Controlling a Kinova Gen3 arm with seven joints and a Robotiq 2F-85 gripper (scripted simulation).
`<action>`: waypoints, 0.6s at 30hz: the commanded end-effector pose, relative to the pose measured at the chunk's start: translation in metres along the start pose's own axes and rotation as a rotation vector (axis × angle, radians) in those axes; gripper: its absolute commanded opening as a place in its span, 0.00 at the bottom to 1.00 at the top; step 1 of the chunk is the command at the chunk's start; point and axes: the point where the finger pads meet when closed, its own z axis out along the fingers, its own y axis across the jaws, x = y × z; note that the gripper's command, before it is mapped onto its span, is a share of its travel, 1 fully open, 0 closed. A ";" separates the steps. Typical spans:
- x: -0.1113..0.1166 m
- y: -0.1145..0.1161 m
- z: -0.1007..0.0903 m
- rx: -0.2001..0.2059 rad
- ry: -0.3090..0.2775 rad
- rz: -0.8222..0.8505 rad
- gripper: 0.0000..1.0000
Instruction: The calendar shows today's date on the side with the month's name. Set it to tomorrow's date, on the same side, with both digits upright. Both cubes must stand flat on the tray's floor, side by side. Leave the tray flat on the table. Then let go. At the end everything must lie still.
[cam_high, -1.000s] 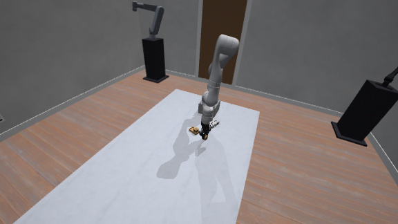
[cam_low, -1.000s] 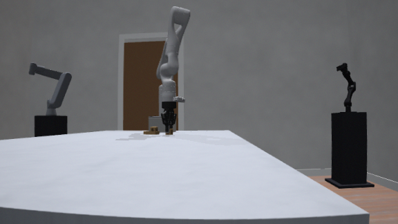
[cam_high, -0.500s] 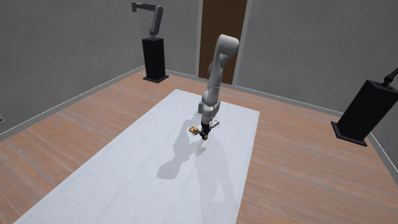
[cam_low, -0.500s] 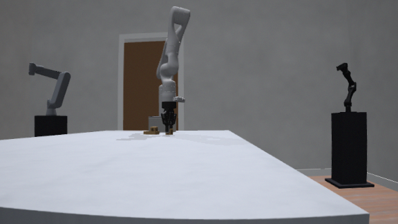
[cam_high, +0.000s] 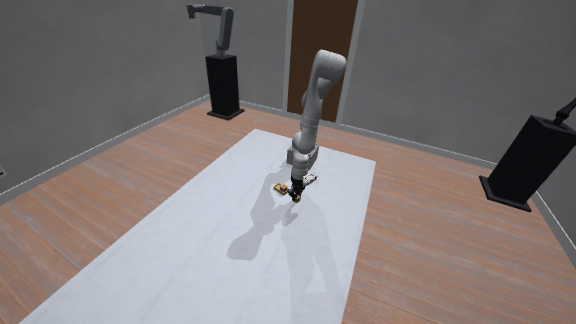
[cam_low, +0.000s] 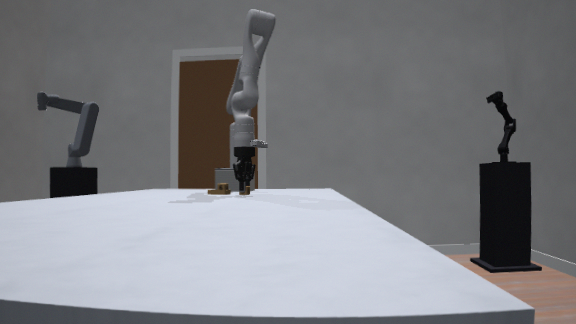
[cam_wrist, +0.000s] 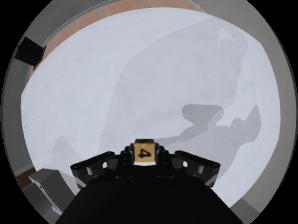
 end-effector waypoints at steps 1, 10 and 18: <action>0.001 0.001 -0.003 -0.002 0.001 -0.001 0.26; 0.001 0.000 -0.021 -0.002 0.001 -0.001 0.26; 0.001 0.000 -0.060 -0.002 0.001 -0.001 0.26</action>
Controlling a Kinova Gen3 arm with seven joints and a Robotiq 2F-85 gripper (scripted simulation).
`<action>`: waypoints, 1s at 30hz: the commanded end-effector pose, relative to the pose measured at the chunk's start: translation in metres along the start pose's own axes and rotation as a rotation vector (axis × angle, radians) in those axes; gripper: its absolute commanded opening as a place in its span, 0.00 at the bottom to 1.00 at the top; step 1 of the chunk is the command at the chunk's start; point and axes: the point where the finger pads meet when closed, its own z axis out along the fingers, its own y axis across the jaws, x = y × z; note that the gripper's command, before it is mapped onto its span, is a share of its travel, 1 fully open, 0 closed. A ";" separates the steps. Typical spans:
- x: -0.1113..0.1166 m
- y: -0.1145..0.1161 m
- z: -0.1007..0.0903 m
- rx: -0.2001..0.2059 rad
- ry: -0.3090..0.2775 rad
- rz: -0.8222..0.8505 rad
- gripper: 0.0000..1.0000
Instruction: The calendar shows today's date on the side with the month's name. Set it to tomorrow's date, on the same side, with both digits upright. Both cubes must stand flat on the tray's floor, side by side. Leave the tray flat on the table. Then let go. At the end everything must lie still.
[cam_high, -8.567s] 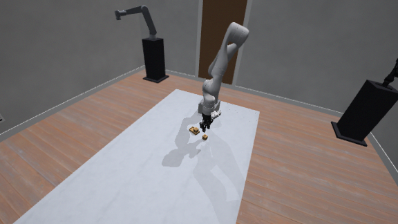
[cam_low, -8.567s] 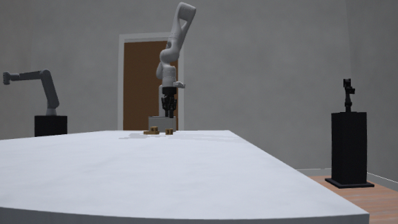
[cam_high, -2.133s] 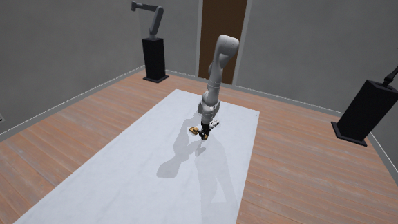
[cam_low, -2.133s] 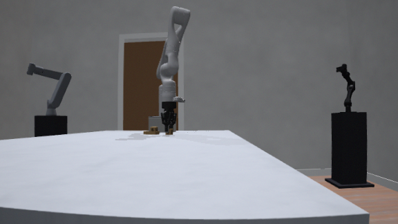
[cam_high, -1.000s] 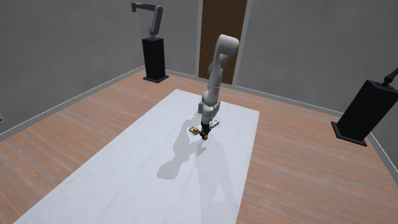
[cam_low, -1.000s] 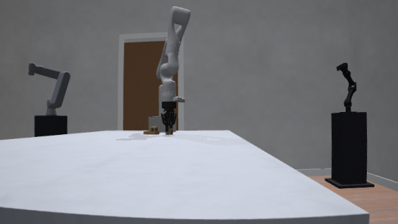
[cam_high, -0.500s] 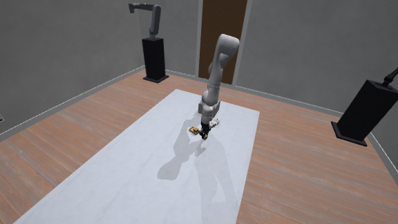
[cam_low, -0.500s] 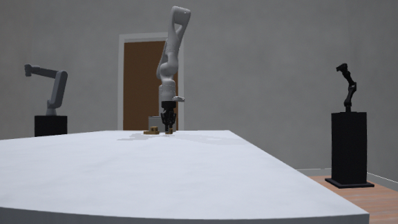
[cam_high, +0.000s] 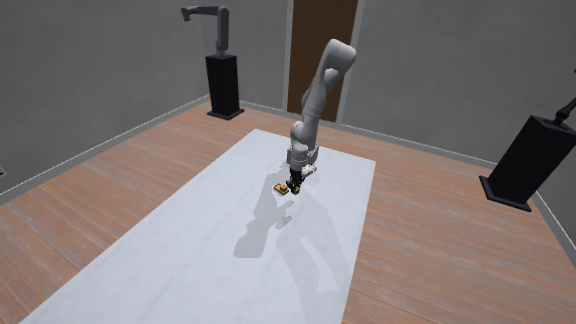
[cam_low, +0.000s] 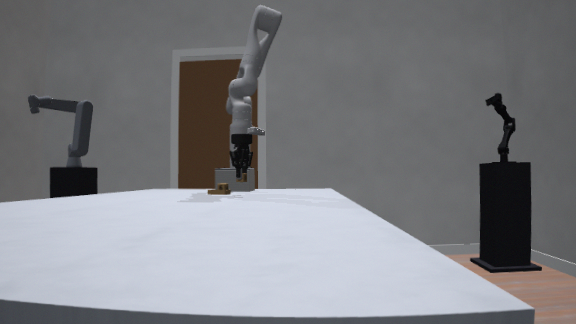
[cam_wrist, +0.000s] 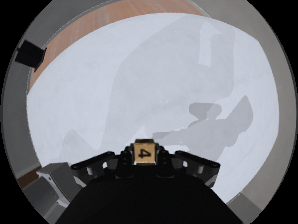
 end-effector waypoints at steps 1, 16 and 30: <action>0.012 0.001 -0.020 -0.018 0.018 -0.023 0.26; 0.012 0.000 -0.054 -0.018 0.018 -0.023 0.26; 0.002 0.002 -0.055 -0.018 0.018 -0.020 0.26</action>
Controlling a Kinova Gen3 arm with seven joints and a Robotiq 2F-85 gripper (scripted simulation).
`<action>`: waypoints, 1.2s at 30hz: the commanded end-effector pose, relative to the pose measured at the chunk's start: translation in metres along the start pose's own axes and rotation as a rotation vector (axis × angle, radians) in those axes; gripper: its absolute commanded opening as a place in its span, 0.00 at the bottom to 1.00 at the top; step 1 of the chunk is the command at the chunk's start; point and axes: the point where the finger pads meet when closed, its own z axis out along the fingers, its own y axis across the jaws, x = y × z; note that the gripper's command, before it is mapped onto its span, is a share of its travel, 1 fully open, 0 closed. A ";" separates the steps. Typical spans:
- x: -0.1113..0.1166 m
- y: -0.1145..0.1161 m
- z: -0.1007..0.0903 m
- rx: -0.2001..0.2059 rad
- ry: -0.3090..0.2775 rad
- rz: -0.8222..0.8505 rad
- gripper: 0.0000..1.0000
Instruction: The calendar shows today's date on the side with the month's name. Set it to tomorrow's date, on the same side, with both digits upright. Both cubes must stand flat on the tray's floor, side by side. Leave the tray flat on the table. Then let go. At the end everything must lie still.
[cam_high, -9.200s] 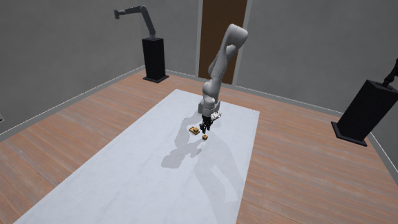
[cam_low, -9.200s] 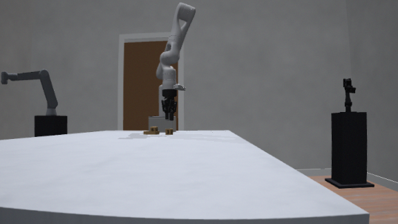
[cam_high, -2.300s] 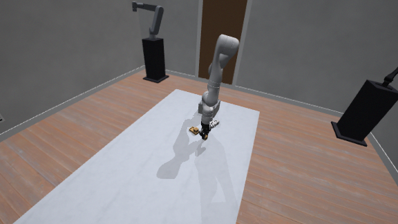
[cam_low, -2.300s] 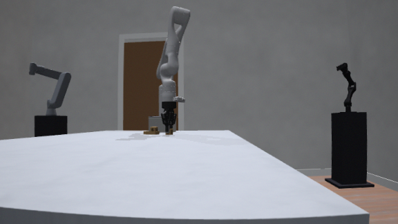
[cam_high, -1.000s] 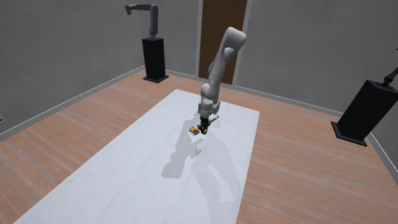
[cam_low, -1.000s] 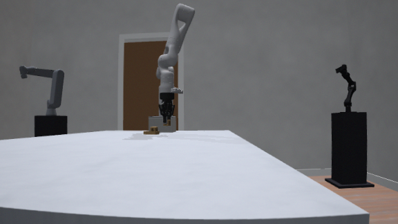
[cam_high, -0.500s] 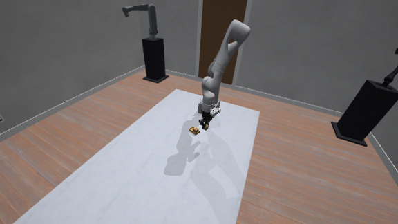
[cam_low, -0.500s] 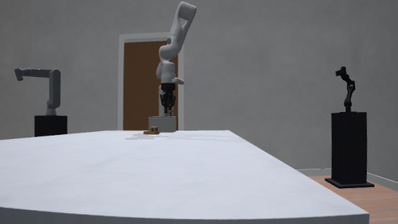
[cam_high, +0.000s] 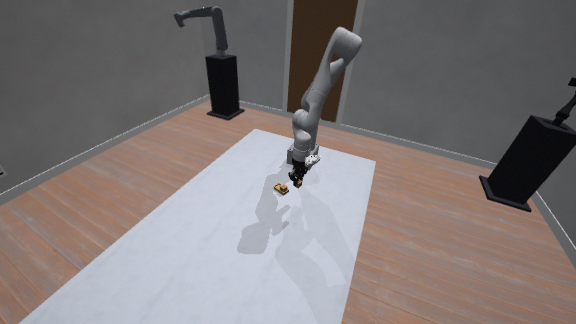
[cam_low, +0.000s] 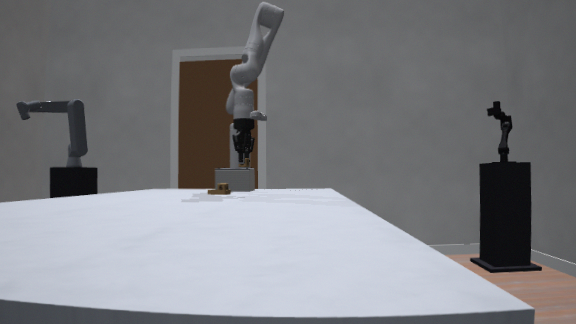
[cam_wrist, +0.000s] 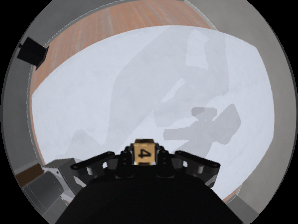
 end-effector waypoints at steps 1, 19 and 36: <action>-0.015 0.003 -0.002 -0.001 0.001 0.013 0.26; -0.121 -0.005 -0.011 -0.001 0.001 0.043 0.26; -0.121 -0.005 -0.004 -0.001 0.001 0.043 0.26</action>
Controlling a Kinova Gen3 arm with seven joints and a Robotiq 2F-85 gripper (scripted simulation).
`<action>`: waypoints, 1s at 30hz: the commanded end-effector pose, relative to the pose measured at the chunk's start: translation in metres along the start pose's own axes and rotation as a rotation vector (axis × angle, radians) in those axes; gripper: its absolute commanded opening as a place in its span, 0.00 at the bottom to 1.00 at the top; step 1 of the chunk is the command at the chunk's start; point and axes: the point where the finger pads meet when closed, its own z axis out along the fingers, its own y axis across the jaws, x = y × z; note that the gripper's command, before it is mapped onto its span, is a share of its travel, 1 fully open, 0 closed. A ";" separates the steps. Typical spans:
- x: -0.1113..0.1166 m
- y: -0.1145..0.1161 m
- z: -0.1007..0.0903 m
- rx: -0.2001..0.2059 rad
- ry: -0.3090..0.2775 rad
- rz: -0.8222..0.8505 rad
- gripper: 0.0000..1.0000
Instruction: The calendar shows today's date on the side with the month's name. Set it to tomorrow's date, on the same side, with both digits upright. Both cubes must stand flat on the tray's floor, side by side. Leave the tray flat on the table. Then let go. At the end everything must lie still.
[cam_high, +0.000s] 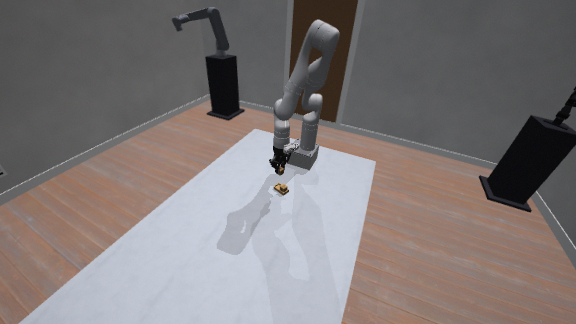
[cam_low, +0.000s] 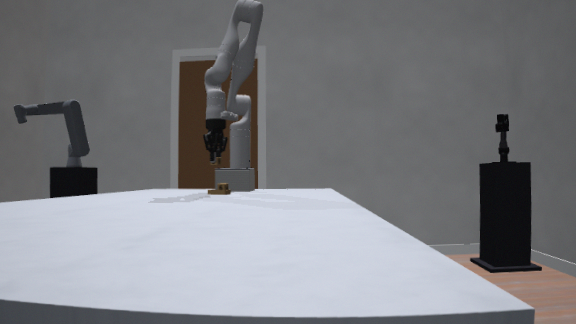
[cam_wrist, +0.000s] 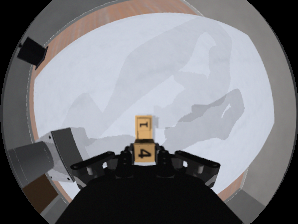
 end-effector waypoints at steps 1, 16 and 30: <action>-0.002 -0.001 0.006 0.004 -0.002 0.006 0.26; -0.003 -0.001 0.048 0.004 -0.002 0.006 0.26; -0.003 -0.001 0.062 0.004 -0.002 0.006 0.26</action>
